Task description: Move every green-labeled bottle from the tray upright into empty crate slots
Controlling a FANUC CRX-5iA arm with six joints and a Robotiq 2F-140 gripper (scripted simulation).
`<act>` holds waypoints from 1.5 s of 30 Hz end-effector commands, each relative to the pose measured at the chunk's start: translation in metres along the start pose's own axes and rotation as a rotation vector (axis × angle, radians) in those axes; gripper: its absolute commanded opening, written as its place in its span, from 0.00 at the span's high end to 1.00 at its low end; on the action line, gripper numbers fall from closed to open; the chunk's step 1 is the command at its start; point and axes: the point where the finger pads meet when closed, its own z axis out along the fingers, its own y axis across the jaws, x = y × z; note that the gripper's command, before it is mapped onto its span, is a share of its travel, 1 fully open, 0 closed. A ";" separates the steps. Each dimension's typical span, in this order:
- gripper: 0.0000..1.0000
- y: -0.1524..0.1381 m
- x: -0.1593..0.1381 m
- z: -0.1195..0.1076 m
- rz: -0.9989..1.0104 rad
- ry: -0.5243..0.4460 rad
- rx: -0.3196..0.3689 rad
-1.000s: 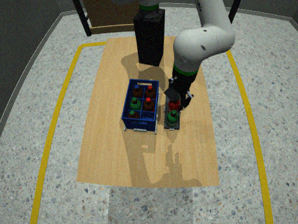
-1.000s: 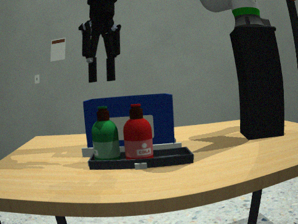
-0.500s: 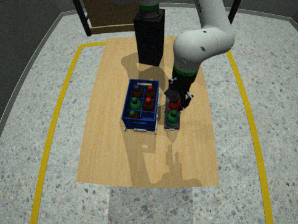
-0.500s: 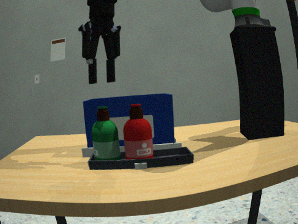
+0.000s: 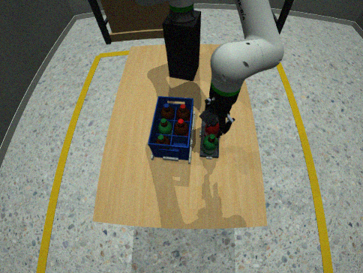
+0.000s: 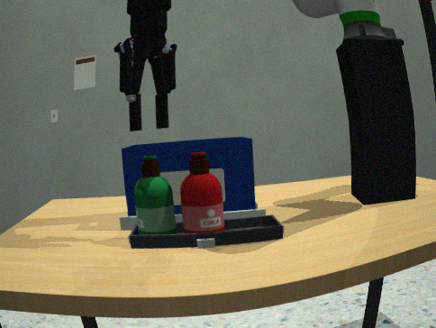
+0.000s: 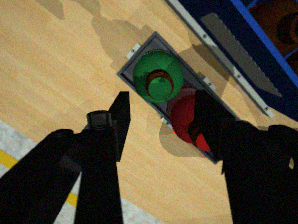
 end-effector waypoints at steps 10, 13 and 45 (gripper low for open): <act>0.56 -0.001 0.001 0.015 0.000 0.001 0.002; 0.56 -0.001 0.001 0.019 0.000 0.001 0.002; 0.56 -0.002 0.001 0.027 0.000 0.001 0.002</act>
